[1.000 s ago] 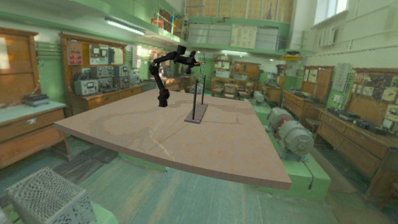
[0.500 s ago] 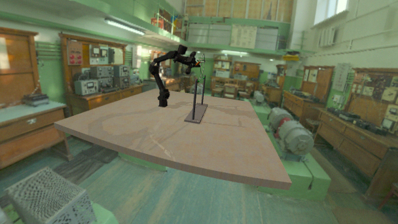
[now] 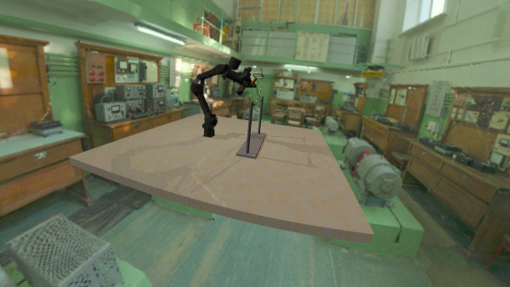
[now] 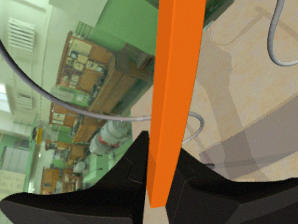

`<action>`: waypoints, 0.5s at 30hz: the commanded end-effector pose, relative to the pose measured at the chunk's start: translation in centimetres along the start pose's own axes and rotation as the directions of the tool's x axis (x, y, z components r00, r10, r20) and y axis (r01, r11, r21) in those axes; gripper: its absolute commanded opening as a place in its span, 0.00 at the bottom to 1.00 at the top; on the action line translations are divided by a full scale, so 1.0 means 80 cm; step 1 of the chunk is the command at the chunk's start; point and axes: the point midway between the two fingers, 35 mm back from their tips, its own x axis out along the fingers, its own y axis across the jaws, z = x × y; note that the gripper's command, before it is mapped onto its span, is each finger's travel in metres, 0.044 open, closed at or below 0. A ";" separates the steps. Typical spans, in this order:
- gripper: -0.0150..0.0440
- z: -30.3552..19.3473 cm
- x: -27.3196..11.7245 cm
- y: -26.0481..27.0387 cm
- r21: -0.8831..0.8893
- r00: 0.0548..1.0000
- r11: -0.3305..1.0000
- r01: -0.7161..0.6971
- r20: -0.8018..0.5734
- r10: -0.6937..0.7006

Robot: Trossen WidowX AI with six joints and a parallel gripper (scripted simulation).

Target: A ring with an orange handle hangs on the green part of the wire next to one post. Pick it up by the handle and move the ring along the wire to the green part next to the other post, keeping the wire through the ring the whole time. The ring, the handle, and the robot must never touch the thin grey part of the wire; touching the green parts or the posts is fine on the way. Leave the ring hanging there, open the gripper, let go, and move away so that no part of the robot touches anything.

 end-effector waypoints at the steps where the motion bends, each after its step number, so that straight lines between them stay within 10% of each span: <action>1: 0.00 0.002 0.000 0.000 -0.054 1.000 0.998 0.026 0.011 -0.026; 15: 0.00 0.003 0.000 -0.008 -0.186 0.994 0.977 0.105 0.040 -0.099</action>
